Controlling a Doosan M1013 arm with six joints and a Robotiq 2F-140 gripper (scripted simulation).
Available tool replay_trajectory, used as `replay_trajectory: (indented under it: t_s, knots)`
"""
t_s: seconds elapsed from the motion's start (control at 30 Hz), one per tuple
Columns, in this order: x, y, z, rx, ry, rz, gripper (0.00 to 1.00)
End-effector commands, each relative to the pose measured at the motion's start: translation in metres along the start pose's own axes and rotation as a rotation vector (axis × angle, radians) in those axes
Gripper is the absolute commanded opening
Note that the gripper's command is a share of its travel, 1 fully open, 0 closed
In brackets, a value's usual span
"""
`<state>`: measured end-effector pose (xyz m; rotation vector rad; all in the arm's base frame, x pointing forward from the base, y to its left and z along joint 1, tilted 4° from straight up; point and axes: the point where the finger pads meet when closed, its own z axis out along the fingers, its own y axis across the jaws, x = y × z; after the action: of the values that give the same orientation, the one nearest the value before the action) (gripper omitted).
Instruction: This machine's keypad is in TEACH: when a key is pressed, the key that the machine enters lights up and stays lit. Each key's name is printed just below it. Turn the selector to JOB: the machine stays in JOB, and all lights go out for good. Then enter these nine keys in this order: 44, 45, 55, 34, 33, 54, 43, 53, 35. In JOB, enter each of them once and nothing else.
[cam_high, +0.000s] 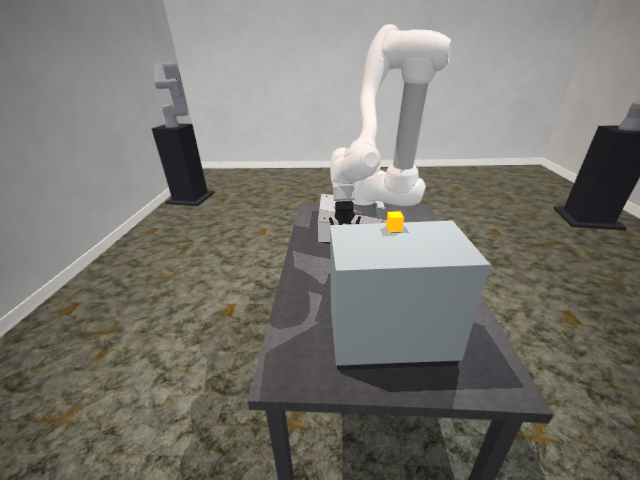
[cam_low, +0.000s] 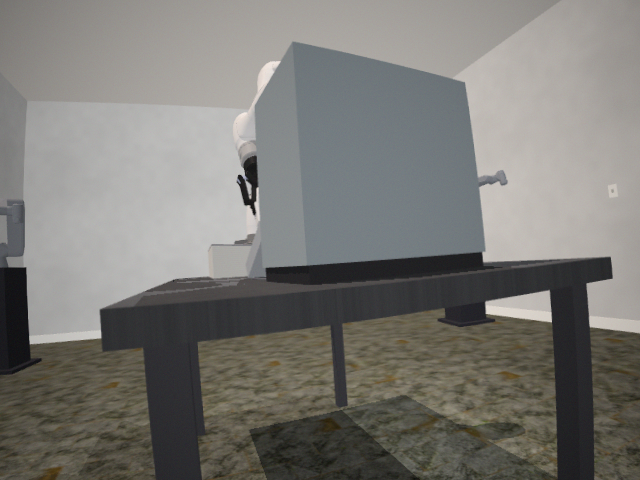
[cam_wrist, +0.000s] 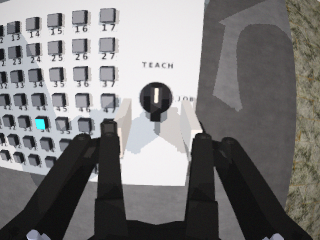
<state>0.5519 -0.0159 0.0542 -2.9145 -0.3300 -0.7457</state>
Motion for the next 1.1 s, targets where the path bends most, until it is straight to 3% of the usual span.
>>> replay_trajectory:
  t_s: [0.0, 1.07]
  knots:
    - [0.0004, -0.0002, 0.0068, 0.002, -0.003, 0.007, 0.33]
    - [0.0004, -0.0002, 0.0127, 0.002, -0.003, 0.007, 0.33]
